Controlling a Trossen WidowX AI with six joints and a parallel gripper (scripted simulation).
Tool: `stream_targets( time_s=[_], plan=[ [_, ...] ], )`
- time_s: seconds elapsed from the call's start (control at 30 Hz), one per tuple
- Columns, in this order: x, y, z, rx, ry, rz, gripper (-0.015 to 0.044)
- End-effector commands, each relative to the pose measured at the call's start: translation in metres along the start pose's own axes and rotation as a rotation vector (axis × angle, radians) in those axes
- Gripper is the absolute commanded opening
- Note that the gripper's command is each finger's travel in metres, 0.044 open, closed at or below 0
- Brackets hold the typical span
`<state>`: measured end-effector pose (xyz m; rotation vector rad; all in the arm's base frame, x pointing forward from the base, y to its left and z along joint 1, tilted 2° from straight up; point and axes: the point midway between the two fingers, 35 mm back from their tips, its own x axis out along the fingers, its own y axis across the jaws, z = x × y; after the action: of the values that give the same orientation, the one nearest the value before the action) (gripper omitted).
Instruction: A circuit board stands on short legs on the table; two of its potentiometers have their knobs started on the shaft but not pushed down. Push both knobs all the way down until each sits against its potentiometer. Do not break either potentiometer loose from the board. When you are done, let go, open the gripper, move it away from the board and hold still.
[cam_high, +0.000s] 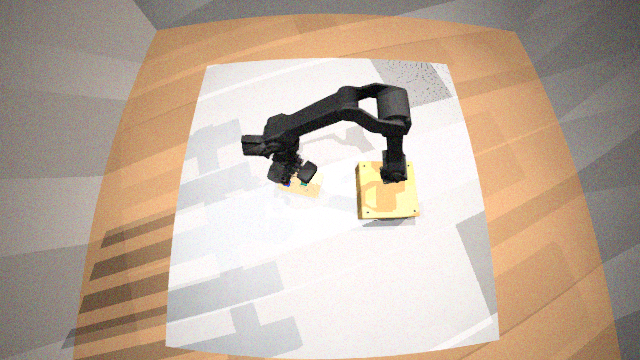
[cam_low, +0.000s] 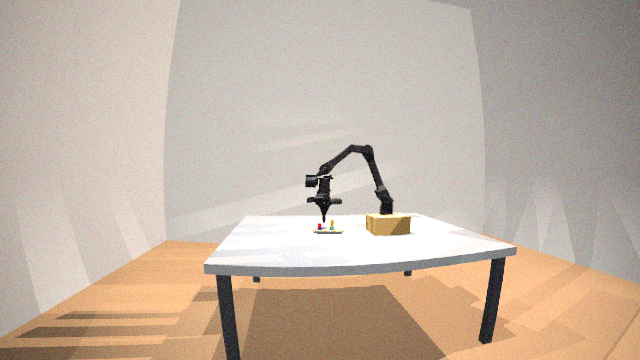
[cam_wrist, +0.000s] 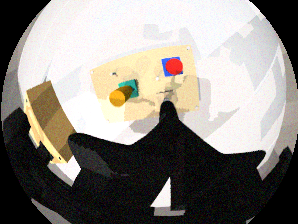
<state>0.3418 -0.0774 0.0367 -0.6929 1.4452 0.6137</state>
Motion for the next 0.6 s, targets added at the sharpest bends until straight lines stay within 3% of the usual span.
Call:
stream_targets(
  time_s=[0.0,0.57],
  plan=[
    [0.0124,-0.0009,-0.0003,-0.003,0.006,0.005,0.0],
    [0.0183,-0.0008,-0.0003,-0.003,0.006,0.005,0.0]
  ],
)
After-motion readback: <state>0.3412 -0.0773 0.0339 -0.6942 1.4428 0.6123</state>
